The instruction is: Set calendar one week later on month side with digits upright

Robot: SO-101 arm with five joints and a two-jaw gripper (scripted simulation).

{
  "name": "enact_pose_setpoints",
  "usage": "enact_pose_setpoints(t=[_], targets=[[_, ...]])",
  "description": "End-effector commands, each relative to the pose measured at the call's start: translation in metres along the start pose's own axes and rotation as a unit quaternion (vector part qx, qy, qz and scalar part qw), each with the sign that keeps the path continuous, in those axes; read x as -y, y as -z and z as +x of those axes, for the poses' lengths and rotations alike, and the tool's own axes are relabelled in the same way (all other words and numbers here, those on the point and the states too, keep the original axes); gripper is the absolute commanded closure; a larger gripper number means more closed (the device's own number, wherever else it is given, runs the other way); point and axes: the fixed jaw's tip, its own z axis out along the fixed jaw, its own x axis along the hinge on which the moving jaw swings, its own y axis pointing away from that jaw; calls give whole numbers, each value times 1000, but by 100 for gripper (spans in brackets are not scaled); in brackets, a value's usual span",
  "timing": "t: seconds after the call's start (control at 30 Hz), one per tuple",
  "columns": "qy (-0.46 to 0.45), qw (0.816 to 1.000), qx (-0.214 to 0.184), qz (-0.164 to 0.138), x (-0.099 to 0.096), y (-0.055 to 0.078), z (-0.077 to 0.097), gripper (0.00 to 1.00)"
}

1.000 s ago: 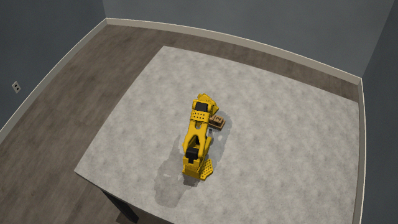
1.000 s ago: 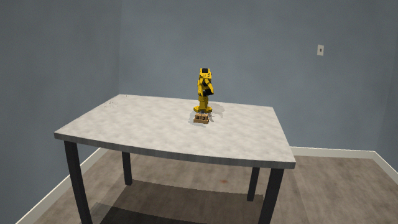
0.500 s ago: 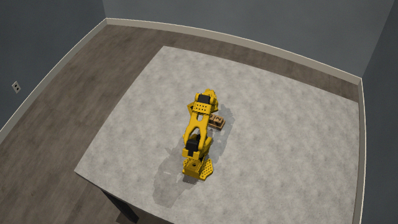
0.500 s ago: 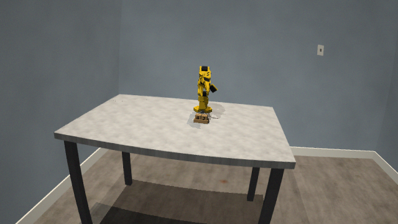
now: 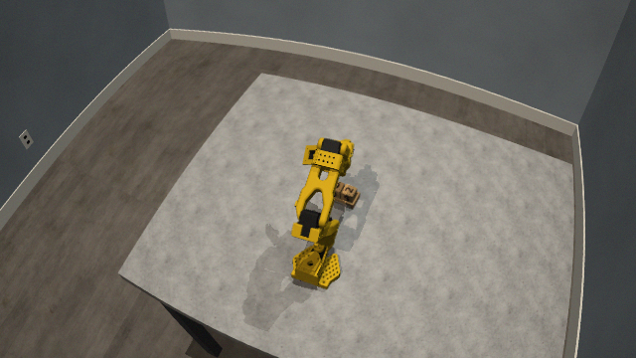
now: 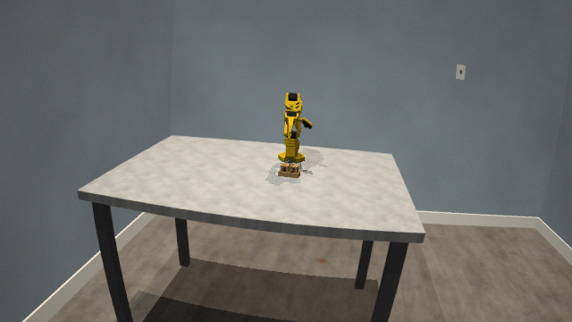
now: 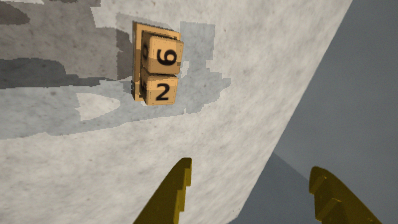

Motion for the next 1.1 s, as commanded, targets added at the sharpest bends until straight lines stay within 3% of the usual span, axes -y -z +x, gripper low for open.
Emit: enact_pose_setpoints(t=[0.0,0.63,0.77,0.97,1.03,1.07], targets=[[-46,999,-4,5,6,5,3,65],[-88,996,-5,-14,6,1,3,65],[-88,995,-4,-46,2,-7,3,65],[-88,988,-3,-129,-10,-28,2,65],[-88,988,-3,-129,-10,-28,2,65],[-88,986,-3,-145,-13,-31,1,65]])
